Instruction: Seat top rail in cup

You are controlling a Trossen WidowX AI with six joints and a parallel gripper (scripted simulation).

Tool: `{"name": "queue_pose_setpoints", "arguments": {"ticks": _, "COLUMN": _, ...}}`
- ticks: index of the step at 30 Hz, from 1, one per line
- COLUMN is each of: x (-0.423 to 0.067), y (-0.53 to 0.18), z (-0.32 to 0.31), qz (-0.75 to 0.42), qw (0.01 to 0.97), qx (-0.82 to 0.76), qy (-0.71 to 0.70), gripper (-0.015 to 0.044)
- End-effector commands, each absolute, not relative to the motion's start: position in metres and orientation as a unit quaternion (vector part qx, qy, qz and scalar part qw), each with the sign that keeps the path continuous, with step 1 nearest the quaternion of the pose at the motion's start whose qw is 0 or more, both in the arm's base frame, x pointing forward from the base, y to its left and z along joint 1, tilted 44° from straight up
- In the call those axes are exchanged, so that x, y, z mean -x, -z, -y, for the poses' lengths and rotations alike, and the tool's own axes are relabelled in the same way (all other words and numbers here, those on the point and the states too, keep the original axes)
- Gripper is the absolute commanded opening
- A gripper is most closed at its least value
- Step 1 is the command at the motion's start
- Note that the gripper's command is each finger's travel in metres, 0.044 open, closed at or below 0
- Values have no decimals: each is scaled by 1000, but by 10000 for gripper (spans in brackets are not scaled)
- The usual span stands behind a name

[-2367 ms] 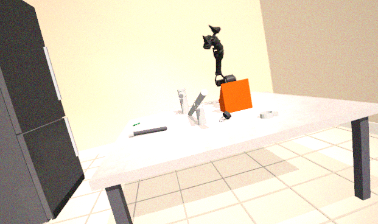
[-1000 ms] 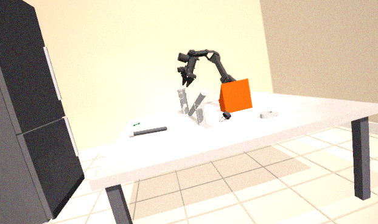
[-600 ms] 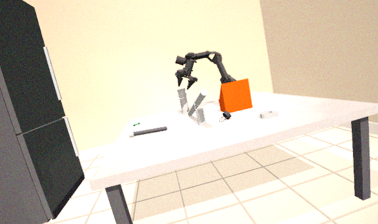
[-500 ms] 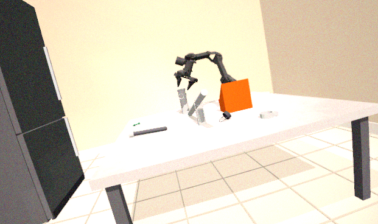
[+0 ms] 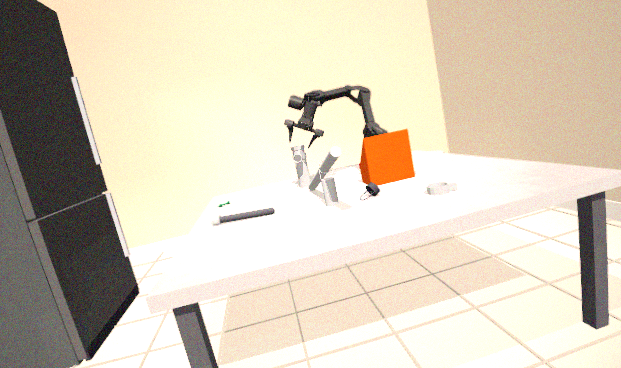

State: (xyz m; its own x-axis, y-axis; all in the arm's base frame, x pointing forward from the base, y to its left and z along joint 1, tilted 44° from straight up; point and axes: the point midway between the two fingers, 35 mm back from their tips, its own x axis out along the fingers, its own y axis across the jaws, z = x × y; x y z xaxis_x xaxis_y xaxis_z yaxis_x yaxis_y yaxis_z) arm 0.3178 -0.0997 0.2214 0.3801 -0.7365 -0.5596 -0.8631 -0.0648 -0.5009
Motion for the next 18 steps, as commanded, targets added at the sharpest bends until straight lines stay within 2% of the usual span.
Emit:
{"name": "queue_pose_setpoints", "arguments": {"ticks": 1, "x": -317, "y": -227, "z": 100, "qz": -543, "qw": 396, "qx": 736, "qy": -86, "gripper": 440}}
{"name": "queue_pose_setpoints", "arguments": {"ticks": 18, "x": -318, "y": -200, "z": 128, "qz": -543, "qw": 396, "qx": 736, "qy": -85, "gripper": 440}}
